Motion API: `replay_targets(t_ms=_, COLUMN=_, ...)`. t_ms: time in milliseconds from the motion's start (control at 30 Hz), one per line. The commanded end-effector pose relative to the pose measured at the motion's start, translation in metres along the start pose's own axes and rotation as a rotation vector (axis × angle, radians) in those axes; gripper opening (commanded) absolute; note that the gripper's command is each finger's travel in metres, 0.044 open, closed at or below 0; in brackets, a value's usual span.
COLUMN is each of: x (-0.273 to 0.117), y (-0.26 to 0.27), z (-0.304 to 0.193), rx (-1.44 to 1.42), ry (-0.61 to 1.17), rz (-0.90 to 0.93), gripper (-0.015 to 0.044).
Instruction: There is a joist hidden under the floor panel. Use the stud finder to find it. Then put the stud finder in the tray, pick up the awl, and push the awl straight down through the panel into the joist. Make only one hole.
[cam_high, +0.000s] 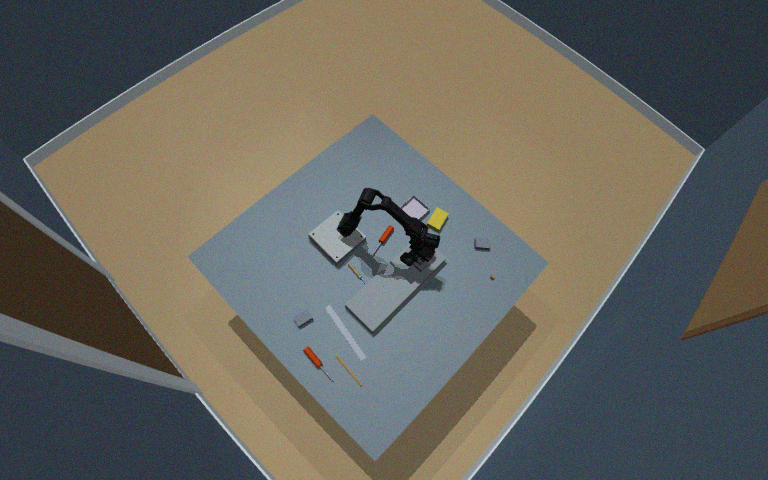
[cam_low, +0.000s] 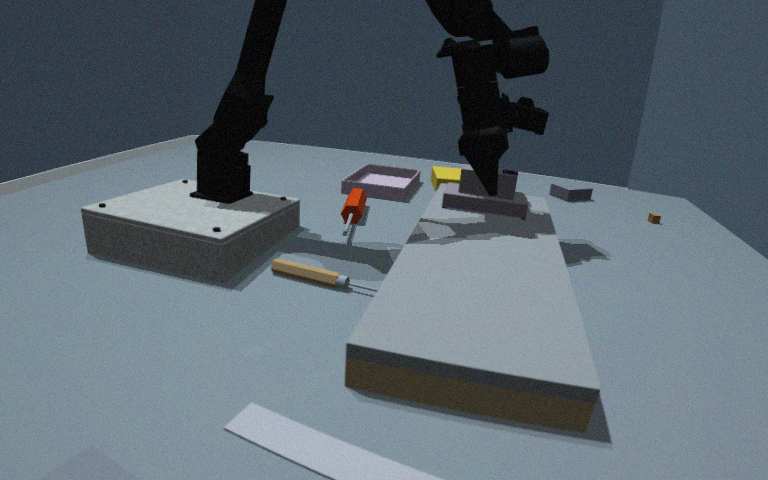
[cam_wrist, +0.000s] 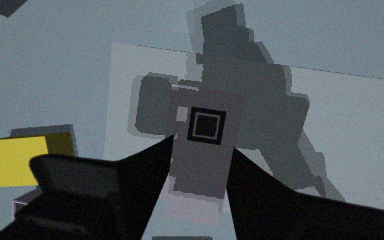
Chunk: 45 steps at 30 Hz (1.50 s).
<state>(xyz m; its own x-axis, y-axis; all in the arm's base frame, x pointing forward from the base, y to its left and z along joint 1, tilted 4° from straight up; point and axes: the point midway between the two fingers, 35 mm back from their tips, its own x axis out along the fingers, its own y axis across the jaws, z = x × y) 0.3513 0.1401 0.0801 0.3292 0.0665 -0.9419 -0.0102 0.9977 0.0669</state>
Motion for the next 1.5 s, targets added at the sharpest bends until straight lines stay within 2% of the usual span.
replay_targets(t_ms=0, x=0.001, y=-0.012, z=0.000, rx=0.000, ry=0.001, rz=-0.002, gripper=0.0000)
replay_targets(t_ms=1467, x=0.000, y=-0.108, z=-0.001, rx=-0.002, ry=0.001, rz=-0.009, gripper=0.0000)
